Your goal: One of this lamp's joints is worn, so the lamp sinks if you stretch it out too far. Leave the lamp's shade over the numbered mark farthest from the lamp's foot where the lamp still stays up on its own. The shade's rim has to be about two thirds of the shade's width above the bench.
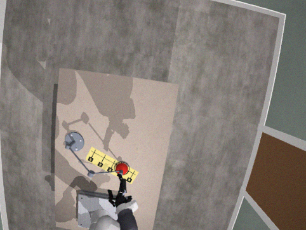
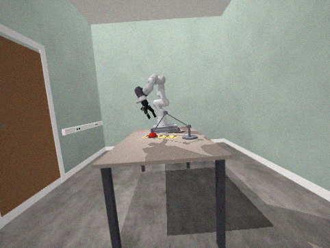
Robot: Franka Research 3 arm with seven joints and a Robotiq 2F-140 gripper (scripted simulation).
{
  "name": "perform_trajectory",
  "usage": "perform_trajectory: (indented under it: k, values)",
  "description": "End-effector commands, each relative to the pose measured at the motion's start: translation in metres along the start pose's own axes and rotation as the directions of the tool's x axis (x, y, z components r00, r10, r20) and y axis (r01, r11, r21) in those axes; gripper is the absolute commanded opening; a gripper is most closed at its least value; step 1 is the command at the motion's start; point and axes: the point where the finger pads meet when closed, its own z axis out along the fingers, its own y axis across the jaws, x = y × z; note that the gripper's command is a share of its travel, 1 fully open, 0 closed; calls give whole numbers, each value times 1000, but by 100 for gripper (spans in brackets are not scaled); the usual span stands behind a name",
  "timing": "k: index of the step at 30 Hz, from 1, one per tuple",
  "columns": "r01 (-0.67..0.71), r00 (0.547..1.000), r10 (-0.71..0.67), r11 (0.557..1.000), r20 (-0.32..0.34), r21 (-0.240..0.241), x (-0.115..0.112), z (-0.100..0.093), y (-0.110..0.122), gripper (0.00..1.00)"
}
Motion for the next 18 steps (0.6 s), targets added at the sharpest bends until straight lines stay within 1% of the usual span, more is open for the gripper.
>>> perform_trajectory:
  k: [1, 14, 16, 18]
  values:
    - [22, 1000, -22, 1000, 0, 13, 0, 4, -5, 100]
    - [7, 1000, -7, 1000, 0, 3, 0, 39, -2, 100]
    - [7, 1000, -7, 1000, 0, 3, 0, 39, -2, 100]
    - [7, 1000, -7, 1000, 0, 2, 0, 45, -1, 100]
